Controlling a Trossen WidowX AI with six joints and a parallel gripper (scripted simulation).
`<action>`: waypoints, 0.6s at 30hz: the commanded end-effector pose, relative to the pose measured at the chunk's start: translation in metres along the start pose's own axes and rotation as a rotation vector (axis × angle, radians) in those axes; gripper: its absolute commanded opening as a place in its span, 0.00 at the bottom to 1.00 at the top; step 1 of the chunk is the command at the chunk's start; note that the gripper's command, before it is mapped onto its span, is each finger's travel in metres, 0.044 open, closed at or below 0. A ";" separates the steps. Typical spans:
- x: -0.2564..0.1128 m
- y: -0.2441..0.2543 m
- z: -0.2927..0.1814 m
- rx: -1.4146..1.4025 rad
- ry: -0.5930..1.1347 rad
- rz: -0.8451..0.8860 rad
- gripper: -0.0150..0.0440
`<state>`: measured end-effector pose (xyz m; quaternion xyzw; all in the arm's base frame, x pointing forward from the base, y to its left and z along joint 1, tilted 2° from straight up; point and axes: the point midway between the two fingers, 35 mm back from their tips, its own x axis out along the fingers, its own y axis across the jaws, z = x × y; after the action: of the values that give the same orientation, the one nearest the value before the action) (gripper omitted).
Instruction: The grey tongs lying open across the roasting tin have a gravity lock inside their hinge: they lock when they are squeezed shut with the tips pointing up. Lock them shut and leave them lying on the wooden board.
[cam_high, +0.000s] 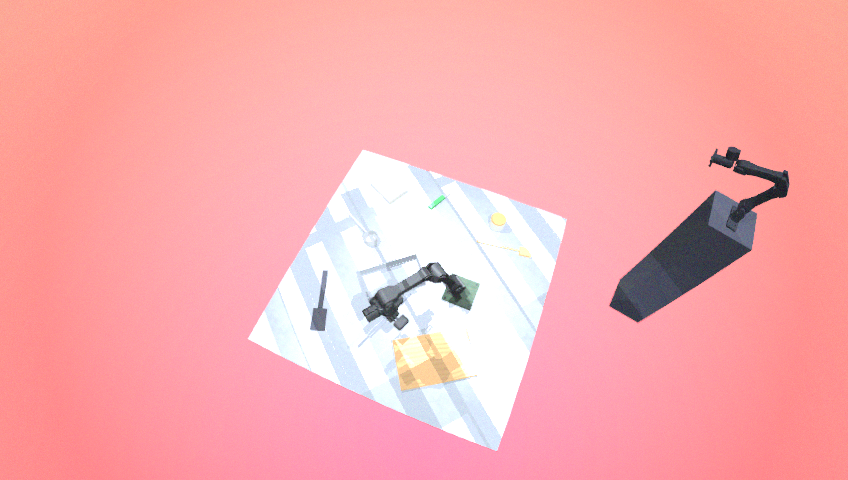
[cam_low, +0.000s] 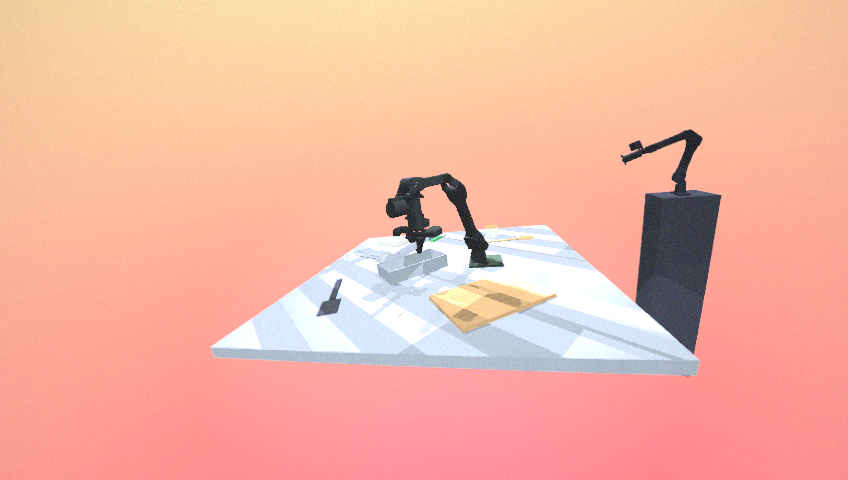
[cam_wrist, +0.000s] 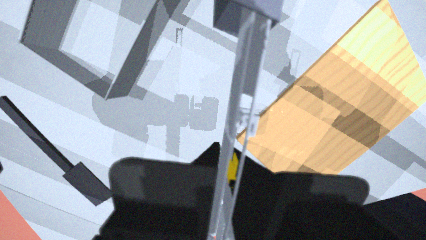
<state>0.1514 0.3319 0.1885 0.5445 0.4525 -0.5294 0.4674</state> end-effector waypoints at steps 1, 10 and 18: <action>-0.001 -0.006 -0.002 -0.100 0.004 -0.003 0.00; -0.001 -0.023 -0.006 -0.459 0.006 -0.003 0.00; -0.001 -0.038 -0.009 -0.778 0.007 -0.004 0.00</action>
<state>0.1211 0.3443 0.1883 0.3626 0.6012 -0.3518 0.6191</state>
